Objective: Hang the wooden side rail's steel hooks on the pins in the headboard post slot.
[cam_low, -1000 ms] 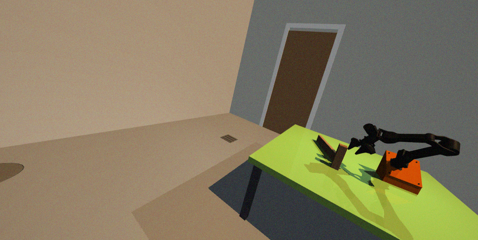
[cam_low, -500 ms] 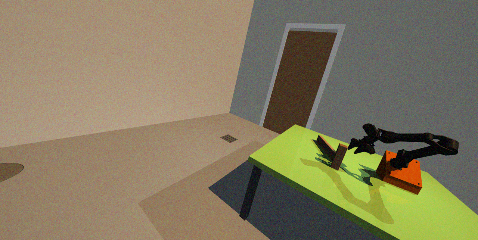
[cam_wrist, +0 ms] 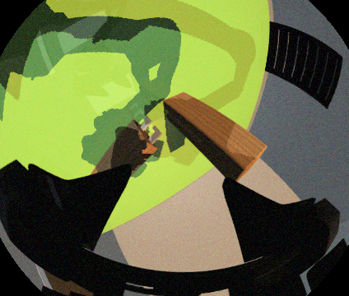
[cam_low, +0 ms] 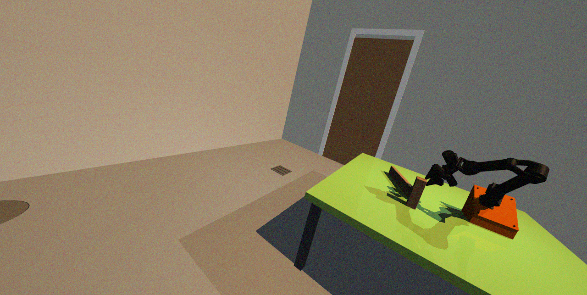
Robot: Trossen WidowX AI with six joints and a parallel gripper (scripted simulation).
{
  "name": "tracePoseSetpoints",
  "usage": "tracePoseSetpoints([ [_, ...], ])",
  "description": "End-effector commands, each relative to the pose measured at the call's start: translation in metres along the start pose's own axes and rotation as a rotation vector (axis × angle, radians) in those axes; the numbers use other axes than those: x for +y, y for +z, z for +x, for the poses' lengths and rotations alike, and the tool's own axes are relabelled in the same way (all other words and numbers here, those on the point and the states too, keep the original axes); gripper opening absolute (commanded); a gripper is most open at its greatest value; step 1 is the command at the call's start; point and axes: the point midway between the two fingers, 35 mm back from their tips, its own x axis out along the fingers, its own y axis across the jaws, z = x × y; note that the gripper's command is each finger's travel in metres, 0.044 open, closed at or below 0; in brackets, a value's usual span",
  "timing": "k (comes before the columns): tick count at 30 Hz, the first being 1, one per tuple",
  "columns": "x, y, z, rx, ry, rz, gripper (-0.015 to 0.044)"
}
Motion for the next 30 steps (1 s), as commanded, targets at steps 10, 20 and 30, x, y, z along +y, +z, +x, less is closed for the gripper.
tracePoseSetpoints([
  [10, 0.009, -0.013, 0.006, -0.206, -0.092, 1.117, 0.044],
  [20, 0.018, -0.009, 0.005, -0.331, -0.027, 1.552, 0.044],
  [30, 0.026, -0.004, 0.003, -0.404, 0.072, 1.888, 0.044],
])
